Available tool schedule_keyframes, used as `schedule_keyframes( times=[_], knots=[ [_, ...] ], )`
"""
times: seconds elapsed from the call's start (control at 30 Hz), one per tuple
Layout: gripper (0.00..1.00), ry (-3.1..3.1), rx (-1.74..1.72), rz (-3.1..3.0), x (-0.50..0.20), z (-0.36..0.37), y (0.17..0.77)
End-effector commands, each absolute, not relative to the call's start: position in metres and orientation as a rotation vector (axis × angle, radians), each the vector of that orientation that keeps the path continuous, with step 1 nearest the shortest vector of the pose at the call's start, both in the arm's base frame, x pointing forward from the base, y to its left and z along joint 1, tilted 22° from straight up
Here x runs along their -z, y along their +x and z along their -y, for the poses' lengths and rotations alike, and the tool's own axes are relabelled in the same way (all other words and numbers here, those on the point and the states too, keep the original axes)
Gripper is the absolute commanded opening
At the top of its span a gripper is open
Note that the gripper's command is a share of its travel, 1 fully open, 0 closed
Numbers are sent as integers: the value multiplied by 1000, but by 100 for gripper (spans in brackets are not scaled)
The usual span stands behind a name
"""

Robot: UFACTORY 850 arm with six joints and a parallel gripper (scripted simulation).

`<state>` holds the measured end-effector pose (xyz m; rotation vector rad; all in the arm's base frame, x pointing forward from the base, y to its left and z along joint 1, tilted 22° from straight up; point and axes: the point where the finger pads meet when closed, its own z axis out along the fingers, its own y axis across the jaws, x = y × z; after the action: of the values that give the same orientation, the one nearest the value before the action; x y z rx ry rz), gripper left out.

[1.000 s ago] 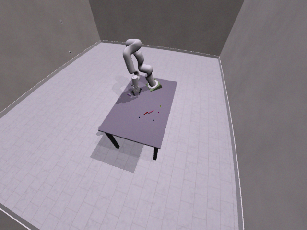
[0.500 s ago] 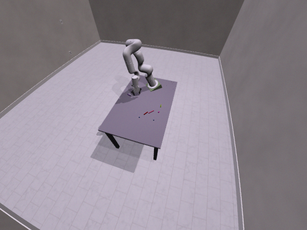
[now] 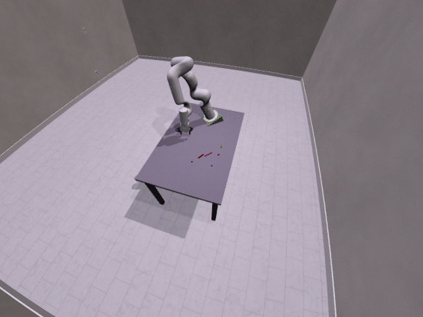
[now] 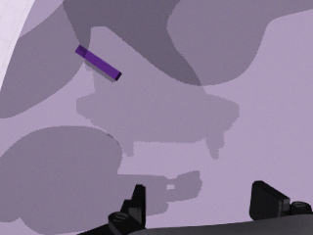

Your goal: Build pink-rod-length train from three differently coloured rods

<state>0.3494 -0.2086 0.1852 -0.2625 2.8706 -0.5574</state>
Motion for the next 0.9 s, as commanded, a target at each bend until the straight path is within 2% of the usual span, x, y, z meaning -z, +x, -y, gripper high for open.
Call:
schedule_keyframes(
  times=[0.0,0.87],
  knots=[
    [100,-20,563,-2846,-192,214,377],
    [100,1180,377,-2435,-220,197,513]
  ],
)
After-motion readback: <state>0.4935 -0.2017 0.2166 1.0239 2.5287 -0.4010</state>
